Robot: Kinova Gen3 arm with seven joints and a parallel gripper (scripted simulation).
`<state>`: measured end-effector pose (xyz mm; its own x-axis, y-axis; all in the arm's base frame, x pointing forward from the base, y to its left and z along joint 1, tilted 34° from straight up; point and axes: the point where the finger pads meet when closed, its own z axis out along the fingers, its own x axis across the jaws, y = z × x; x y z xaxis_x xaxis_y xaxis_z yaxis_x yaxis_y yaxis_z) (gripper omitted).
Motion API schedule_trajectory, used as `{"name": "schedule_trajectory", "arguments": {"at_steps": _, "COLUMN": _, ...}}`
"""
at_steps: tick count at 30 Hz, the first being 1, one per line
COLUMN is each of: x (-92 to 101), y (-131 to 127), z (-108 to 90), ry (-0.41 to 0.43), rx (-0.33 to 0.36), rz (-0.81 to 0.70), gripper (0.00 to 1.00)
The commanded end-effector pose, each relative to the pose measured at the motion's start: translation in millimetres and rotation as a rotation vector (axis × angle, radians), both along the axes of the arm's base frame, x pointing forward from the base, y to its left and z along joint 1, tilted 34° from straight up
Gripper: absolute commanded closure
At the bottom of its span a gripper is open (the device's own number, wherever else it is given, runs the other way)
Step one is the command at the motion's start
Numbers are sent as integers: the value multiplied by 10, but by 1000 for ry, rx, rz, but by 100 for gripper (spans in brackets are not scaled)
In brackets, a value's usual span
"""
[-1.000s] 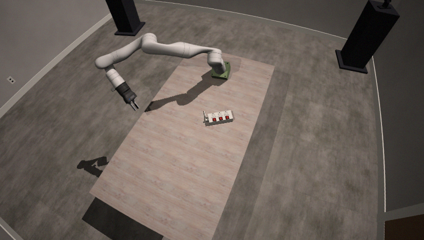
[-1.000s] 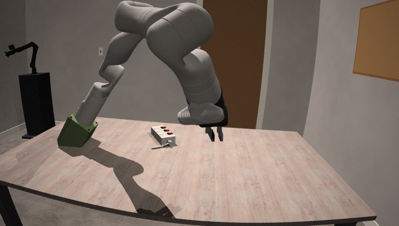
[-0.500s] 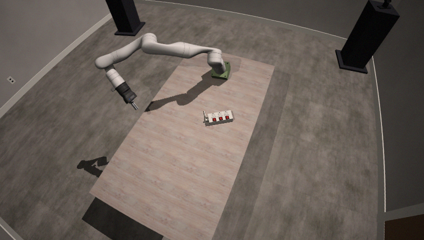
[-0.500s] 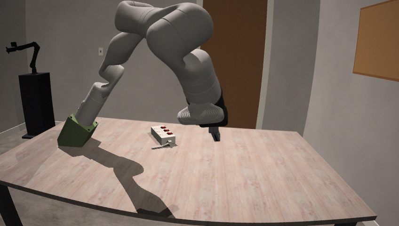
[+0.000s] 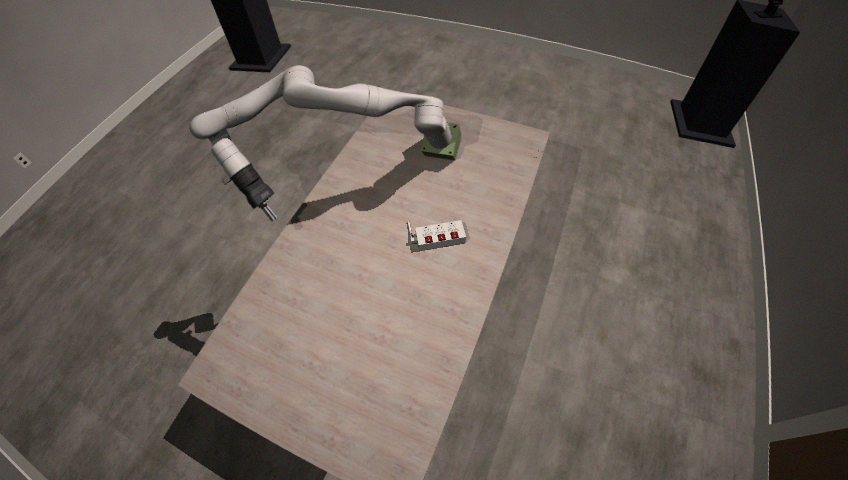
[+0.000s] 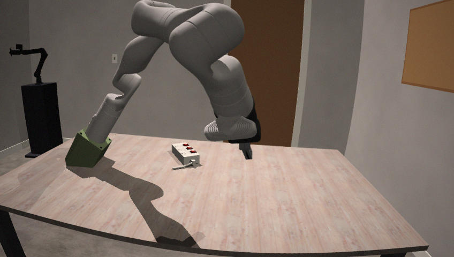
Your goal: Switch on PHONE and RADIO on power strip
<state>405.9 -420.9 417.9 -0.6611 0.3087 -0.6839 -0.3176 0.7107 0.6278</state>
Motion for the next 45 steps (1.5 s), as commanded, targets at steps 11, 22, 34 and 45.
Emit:
{"name": "schedule_trajectory", "arguments": {"at_steps": 11, "x": 267, "y": 685, "z": 663, "ry": -50, "rx": 26, "rz": 26, "gripper": 100}}
{"name": "schedule_trajectory", "arguments": {"at_steps": 22, "x": 531, "y": 1761, "z": 1332, "ry": -79, "rx": 79, "rz": 55, "gripper": 100}}
{"name": "schedule_trajectory", "arguments": {"at_steps": 34, "x": 706, "y": 3466, "z": 1733, "ry": -36, "rx": 165, "rz": 61, "gripper": 100}}
{"name": "schedule_trajectory", "arguments": {"at_steps": 45, "x": 675, "y": 4911, "z": 1361, "ry": 83, "rx": 227, "rz": -15, "gripper": 100}}
